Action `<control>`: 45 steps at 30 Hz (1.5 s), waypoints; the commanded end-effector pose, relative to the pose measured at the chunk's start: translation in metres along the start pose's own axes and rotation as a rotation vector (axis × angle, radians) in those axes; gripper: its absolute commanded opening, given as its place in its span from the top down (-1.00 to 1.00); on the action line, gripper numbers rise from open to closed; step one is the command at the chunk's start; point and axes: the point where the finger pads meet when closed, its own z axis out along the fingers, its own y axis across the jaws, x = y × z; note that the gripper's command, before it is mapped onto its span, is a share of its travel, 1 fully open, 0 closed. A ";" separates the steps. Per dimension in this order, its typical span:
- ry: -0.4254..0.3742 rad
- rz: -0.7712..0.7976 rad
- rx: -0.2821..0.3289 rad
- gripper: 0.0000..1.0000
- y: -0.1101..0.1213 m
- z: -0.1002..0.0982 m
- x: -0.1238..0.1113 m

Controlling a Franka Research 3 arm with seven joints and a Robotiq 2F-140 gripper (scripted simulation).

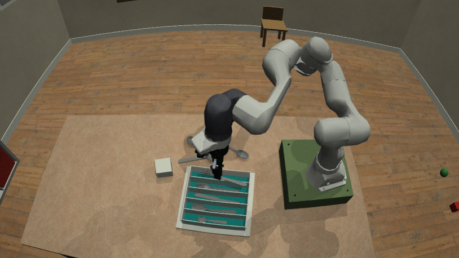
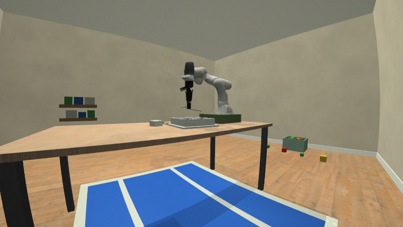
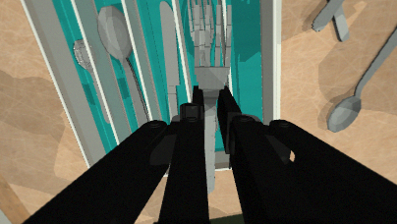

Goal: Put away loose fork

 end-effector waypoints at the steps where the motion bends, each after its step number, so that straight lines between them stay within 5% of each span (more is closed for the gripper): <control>1: -0.004 -0.145 -0.004 0.76 0.002 0.000 0.000; 8: -0.067 -0.146 -0.006 0.76 0.002 0.000 0.002; 45: -0.072 -0.146 -0.007 0.76 0.002 0.006 0.002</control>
